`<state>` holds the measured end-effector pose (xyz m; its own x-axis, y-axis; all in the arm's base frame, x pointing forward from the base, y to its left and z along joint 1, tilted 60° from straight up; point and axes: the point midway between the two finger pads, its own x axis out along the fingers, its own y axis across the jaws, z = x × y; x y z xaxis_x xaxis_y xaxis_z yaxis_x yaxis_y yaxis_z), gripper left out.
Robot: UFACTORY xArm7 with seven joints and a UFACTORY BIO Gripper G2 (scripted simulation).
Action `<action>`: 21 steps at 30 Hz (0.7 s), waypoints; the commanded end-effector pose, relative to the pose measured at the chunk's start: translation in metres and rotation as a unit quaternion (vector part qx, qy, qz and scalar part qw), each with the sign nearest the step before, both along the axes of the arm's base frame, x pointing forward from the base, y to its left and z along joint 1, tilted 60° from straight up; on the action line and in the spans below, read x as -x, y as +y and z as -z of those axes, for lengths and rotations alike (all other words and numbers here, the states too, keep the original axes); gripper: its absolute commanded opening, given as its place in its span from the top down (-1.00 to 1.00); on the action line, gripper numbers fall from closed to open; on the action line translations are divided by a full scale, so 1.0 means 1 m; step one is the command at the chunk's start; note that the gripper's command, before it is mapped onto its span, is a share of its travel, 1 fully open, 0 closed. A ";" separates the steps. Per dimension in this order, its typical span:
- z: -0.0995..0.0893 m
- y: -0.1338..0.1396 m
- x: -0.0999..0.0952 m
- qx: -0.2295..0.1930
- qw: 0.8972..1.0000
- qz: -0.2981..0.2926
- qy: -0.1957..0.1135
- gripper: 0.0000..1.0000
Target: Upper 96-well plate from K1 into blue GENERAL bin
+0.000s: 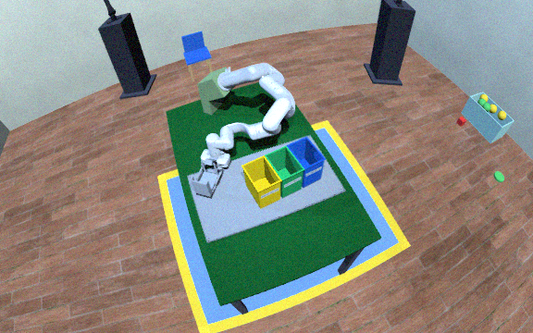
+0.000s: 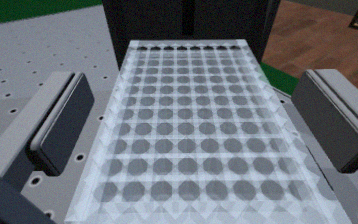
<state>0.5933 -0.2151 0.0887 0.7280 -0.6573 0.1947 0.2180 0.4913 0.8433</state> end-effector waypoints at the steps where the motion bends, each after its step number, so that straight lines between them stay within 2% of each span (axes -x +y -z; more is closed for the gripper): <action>1: 0.000 -0.001 0.000 0.001 1.000 0.002 0.000 0.25; 16: 0.000 -0.001 0.000 0.001 1.000 0.002 0.000 0.25; 17: 0.000 -0.001 0.000 0.001 1.000 0.002 0.000 1.00; 21: 0.000 -0.001 0.000 0.001 1.000 0.002 0.000 1.00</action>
